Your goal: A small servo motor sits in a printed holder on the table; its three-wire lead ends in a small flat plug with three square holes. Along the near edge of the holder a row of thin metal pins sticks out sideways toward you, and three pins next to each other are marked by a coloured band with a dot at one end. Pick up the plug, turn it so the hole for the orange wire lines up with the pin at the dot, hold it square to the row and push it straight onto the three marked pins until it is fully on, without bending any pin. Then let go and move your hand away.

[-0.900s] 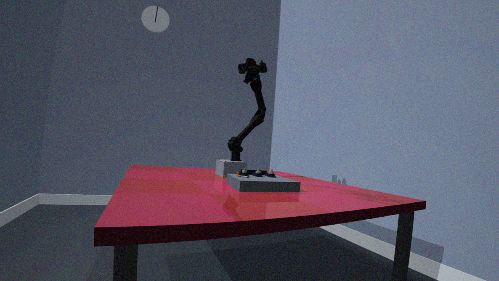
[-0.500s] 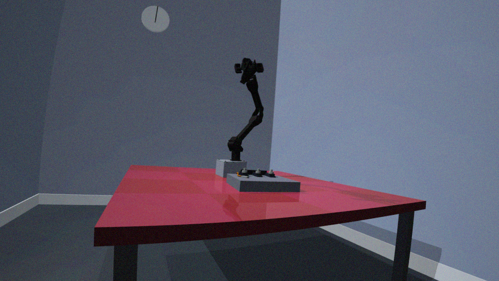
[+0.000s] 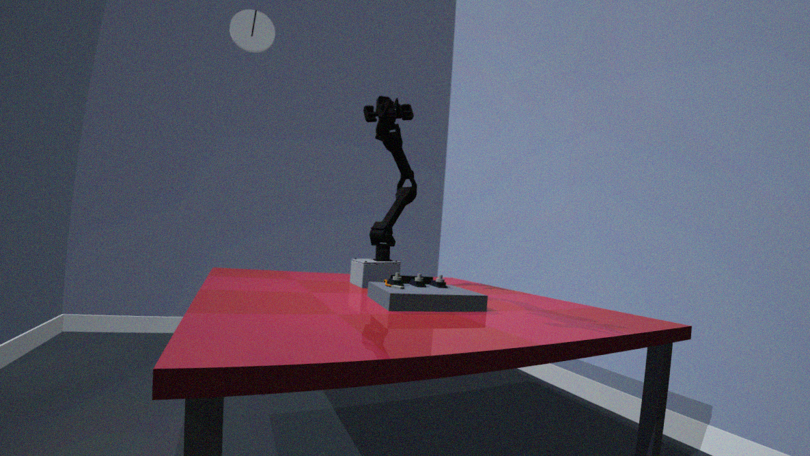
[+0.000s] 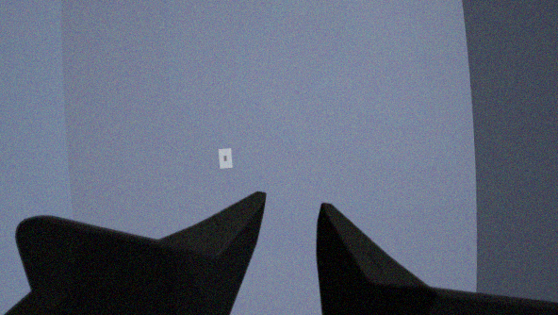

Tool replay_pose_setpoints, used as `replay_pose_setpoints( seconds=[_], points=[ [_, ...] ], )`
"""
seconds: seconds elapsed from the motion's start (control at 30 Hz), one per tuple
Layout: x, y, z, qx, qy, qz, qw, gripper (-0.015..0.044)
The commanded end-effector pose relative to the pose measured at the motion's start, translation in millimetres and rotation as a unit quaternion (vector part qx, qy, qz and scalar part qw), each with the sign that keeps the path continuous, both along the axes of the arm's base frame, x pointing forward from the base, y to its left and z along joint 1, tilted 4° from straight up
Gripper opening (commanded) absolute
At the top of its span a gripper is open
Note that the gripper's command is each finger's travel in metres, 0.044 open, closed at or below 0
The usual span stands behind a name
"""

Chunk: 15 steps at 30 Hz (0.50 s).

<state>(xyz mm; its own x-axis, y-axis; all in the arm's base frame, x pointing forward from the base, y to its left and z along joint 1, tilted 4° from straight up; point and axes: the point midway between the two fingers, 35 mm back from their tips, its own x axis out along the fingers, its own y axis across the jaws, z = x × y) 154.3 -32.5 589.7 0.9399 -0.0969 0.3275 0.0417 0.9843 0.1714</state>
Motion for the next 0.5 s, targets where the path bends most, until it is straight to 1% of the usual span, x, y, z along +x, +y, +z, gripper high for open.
replay_pose_setpoints(
  seconds=[0.0,0.23,0.47],
  points=[
    [13.5,-13.2,-12.8,0.002,0.002,0.001,1.0,0.0115],
    [43.5,-29.3,-42.1,0.003,0.011,0.006,1.0,0.0115],
    [75.5,-34.2,-77.8,0.0,0.027,0.011,1.0,0.0115]
  ],
)
